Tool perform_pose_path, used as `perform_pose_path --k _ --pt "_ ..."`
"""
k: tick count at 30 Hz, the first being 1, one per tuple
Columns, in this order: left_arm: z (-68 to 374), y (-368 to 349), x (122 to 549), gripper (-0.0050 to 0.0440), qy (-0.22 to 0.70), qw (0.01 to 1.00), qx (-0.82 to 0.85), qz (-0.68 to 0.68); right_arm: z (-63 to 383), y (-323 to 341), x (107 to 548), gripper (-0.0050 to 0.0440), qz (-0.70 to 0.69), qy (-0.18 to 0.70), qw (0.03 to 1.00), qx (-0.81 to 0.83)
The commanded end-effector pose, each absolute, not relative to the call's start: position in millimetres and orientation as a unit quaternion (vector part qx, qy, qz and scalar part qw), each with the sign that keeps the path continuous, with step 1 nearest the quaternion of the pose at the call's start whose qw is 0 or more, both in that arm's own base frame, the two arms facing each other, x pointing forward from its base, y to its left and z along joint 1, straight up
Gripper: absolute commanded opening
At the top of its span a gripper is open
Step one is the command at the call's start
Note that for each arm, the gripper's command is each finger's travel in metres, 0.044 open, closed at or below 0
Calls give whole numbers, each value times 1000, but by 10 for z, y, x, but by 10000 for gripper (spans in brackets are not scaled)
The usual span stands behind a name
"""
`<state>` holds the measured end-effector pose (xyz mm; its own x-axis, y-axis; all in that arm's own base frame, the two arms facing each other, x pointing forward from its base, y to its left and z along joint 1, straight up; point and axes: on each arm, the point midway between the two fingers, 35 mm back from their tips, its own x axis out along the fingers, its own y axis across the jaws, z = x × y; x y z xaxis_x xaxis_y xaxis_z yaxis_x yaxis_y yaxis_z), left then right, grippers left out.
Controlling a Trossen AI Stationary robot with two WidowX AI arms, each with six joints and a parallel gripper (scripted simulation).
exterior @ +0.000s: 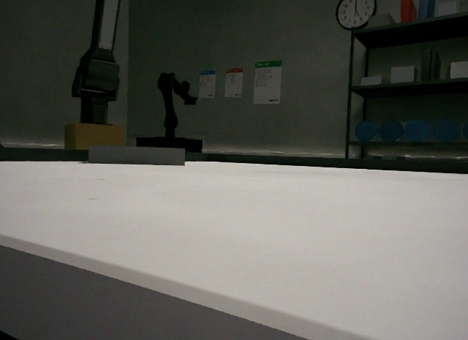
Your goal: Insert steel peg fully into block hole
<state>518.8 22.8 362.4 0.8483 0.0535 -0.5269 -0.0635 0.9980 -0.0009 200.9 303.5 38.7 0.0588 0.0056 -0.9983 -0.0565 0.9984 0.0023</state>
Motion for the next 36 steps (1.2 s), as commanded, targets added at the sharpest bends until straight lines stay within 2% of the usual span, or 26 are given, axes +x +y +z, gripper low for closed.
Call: perform_pose_path --k 1,18,21,29,30,36 --pt "3743 225 5142 200 262 965 -8 29 310 3052 2010 -50 22 685 728 -19" --pt "3743 225 5142 200 262 965 -8 29 271 3048 2006 -50 22 685 728 -18" --pt "3743 225 5142 200 262 965 -8 29 454 3087 2036 -50 29 672 740 -9" --pt "3743 225 5142 200 262 965 -8 29 450 3082 2041 -50 30 673 739 -9" --pt "3743 225 5142 200 262 965 -8 29 450 3082 2041 24 30 673 739 -9" --pt "3743 225 5142 200 262 965 -8 29 450 3082 2041 168 30 673 739 -9"
